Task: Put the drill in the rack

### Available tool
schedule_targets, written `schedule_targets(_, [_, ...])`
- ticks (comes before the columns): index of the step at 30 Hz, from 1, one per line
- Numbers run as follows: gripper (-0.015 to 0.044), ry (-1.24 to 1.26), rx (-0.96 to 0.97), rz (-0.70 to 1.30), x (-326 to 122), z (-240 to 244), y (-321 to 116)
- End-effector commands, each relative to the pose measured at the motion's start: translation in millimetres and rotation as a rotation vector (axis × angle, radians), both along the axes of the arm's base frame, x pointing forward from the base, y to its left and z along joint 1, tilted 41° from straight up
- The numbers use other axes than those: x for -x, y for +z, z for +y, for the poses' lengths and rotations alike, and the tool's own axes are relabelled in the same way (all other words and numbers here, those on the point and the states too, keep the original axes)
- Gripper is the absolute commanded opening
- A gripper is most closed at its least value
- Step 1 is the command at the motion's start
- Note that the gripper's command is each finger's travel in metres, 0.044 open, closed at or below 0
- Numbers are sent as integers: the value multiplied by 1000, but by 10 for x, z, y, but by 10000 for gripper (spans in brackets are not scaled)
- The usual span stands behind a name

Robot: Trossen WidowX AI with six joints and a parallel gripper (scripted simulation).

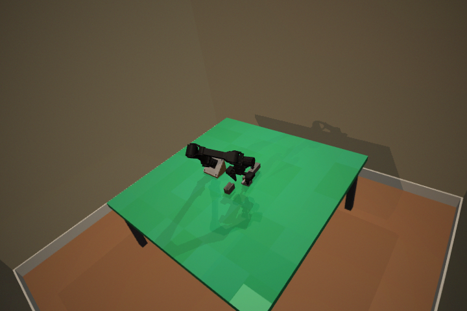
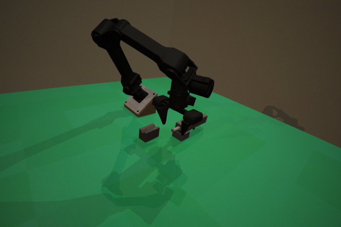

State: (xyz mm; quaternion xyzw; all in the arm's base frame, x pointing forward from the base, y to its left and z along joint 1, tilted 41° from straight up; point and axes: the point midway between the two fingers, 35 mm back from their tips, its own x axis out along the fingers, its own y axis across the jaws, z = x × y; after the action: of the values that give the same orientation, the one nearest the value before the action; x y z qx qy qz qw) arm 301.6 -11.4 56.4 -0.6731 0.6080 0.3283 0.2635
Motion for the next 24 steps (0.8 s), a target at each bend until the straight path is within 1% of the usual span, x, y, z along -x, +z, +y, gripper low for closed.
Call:
schedule_targets(1, [440,4,6,7,3,-32,-60])
schedule_targets(24, [440,4,7,7,13,-191,-381])
